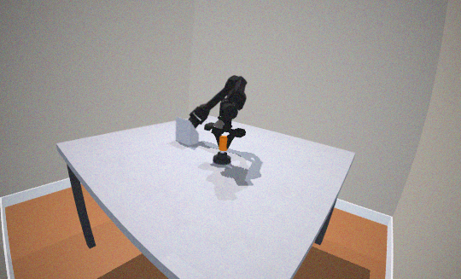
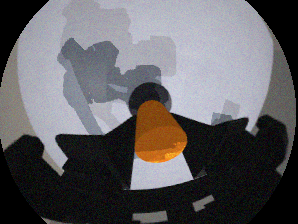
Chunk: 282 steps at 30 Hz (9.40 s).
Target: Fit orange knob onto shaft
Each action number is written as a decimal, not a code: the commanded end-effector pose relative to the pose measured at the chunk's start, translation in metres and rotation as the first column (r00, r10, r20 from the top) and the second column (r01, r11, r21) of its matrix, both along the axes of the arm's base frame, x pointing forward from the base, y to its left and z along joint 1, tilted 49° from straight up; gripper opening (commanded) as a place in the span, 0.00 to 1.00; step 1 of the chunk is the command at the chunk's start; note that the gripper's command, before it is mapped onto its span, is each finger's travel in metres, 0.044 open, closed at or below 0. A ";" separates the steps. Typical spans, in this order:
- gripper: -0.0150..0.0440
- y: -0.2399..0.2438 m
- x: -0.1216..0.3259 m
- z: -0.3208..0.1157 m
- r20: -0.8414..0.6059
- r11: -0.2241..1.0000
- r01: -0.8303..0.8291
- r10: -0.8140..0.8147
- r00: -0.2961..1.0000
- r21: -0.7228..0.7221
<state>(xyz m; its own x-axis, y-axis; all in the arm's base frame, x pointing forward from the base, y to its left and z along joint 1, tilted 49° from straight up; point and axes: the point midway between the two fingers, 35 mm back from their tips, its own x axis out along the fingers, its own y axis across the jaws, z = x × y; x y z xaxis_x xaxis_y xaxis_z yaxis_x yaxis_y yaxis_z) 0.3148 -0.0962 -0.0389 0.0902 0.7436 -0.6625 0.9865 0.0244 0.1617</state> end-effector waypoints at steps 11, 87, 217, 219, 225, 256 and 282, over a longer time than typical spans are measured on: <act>0.25 0.002 -0.005 0.000 -0.002 1.000 0.004 -0.004 1.000 0.001; 0.25 0.001 0.000 -0.001 -0.310 0.960 0.279 -0.267 0.913 -0.005; 0.25 0.002 -0.004 -0.001 -0.584 0.844 0.526 -0.479 0.656 -0.102; 0.25 0.002 -0.004 -0.001 -0.584 0.844 0.526 -0.479 0.656 -0.102; 0.25 0.002 -0.004 -0.001 -0.574 0.851 0.517 -0.472 0.669 -0.096; 0.25 -0.003 0.001 0.002 -0.602 0.832 0.542 -0.492 0.629 -0.113; 0.25 0.000 -0.004 0.000 -0.602 0.832 0.542 -0.492 0.629 -0.113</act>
